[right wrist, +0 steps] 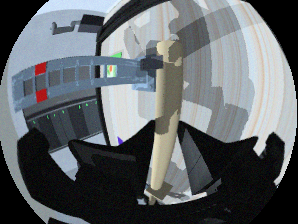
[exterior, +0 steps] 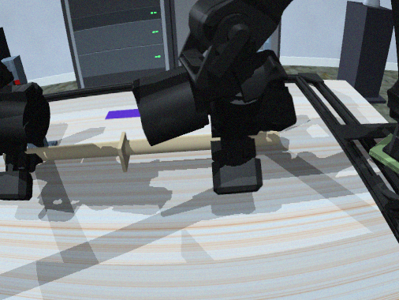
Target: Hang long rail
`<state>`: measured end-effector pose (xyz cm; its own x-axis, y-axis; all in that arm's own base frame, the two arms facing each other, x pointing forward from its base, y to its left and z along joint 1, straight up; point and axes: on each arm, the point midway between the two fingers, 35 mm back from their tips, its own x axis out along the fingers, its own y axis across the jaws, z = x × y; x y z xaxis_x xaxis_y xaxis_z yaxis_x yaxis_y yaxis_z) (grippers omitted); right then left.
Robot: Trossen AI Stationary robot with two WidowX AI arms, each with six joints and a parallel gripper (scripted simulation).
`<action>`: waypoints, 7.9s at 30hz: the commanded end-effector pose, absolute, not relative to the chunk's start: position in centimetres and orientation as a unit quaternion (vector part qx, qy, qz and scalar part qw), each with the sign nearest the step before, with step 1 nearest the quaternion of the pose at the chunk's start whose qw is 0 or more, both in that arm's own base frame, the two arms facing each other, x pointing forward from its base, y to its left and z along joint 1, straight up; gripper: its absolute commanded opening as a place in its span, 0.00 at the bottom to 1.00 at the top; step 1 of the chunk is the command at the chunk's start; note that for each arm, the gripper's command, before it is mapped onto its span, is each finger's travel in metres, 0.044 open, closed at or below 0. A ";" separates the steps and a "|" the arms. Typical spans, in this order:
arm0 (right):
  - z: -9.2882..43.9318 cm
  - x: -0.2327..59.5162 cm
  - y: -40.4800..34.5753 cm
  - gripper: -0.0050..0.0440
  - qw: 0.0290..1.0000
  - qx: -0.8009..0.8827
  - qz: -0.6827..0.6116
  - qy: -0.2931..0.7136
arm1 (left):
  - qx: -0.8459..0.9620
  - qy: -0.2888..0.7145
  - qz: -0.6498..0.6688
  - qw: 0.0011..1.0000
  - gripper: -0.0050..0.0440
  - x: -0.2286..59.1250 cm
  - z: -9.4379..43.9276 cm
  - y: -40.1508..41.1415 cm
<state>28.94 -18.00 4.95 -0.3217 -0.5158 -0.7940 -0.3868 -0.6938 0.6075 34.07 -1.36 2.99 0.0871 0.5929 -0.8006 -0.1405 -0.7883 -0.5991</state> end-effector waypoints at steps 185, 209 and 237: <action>15.9 26.1 -23.4 0.10 0.049 0.586 -0.710 -0.389 | -0.667 -0.193 0.660 0.286 0.10 35.3 13.1 5.1; 15.9 26.1 -23.4 0.10 0.049 0.586 -0.710 -0.389 | -0.667 -0.193 0.660 0.286 0.10 35.3 13.1 5.1; 15.4 26.1 -23.4 0.10 0.049 0.586 -0.710 -0.389 | -0.667 -0.193 0.660 0.286 0.10 35.3 12.6 5.1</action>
<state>26.11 -23.12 15.32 -0.3197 -0.5193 -0.7925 -0.3699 -0.7017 0.6090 35.23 4.35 12.87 0.0646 0.6110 -0.7890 -0.1291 -0.7789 -0.6137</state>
